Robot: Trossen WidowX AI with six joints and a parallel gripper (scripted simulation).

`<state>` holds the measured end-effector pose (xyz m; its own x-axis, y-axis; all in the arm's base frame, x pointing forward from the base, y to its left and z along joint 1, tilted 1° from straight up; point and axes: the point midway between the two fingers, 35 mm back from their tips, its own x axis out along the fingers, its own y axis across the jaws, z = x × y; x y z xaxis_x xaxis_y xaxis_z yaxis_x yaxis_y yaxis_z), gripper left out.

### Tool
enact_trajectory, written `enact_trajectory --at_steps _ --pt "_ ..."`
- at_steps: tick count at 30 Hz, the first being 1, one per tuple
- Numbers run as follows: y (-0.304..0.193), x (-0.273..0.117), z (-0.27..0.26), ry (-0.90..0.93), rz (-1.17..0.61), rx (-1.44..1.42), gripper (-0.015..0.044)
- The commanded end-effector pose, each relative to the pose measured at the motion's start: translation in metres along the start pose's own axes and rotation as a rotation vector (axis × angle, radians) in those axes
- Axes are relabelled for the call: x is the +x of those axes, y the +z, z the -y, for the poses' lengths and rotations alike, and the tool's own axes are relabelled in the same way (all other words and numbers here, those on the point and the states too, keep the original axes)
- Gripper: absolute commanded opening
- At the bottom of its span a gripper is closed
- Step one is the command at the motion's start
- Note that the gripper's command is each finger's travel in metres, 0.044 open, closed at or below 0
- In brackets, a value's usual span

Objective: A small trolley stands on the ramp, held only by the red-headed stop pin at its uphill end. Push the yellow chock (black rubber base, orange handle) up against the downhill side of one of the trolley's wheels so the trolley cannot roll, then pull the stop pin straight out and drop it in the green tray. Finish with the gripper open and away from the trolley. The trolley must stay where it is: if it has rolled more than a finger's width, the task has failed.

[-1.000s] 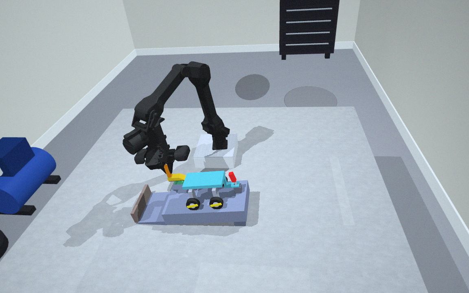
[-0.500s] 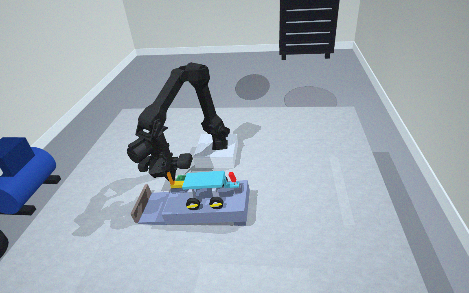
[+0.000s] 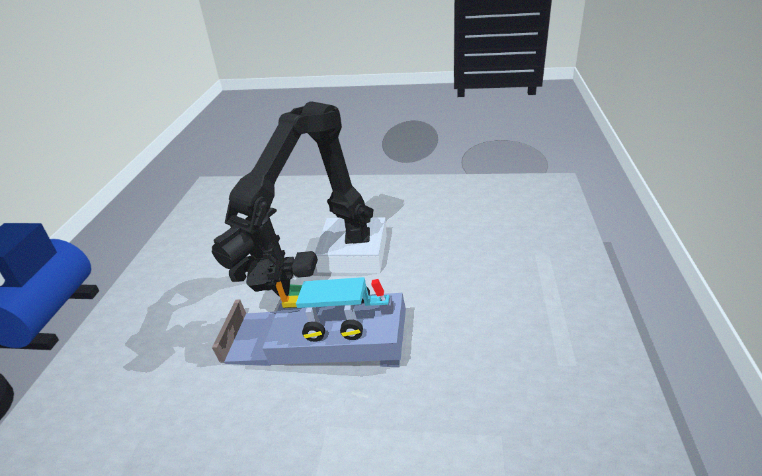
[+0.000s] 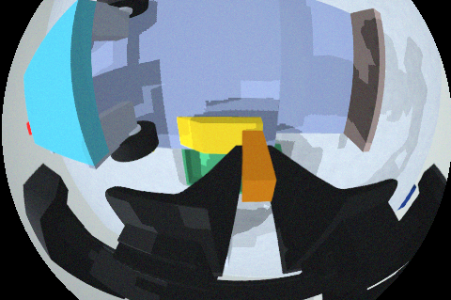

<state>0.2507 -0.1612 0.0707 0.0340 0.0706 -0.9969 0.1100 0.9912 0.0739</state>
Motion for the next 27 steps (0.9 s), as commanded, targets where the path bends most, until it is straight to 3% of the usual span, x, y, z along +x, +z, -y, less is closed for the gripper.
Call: enact_trajectory --at_steps 1,27 --pt "0.000 0.000 -0.005 0.003 0.005 0.003 0.0000" --pt "0.000 0.000 -0.030 0.006 0.005 0.003 0.0000"
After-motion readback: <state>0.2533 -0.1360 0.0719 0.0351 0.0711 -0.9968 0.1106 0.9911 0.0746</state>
